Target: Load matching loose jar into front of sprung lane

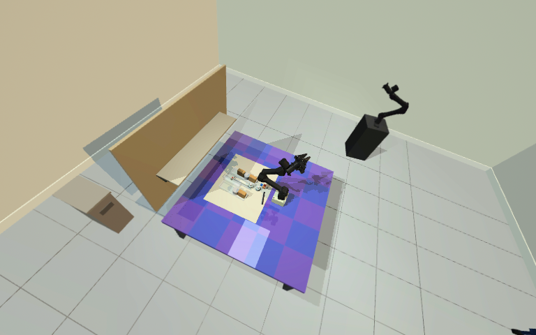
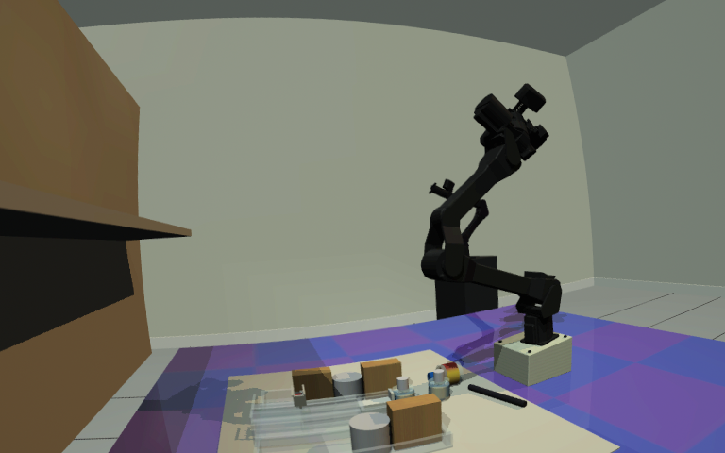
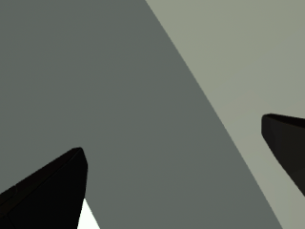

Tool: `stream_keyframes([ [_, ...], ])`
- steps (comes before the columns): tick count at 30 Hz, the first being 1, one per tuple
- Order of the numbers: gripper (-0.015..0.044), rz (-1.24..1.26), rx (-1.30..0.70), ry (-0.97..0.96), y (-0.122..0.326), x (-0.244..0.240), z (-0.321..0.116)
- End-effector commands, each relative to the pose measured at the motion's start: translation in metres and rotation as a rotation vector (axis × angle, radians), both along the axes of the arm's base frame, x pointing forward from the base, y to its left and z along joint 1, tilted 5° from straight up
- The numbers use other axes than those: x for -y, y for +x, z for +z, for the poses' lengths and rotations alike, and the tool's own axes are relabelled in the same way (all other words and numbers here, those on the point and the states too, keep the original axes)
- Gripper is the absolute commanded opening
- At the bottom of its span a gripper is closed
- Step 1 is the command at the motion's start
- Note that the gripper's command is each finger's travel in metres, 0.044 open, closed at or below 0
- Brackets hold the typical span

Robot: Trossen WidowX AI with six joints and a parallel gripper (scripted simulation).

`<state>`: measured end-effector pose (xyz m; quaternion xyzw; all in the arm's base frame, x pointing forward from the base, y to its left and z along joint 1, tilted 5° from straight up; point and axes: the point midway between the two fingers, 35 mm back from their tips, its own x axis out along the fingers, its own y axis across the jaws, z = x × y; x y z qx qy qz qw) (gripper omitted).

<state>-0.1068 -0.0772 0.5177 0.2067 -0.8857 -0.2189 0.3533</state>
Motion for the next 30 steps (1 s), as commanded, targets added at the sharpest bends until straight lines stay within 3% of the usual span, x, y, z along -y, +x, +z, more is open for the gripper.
stream_keyframes([
  [1, 0.0426, -0.014, -0.005, 0.004, -0.001, -0.001, 0.000],
  [10, 0.0440, -0.684, 0.050, 0.256, -0.073, -0.092, -0.027],
  [16, 0.0440, -1.111, 0.212, 0.470, -0.087, -0.179, -0.058],
  [23, 0.0440, -1.509, 0.521, 0.731, -0.053, -0.279, -0.103],
  [30, 0.0440, -1.744, 0.958, 0.966, 0.026, -0.352, -0.154],
])
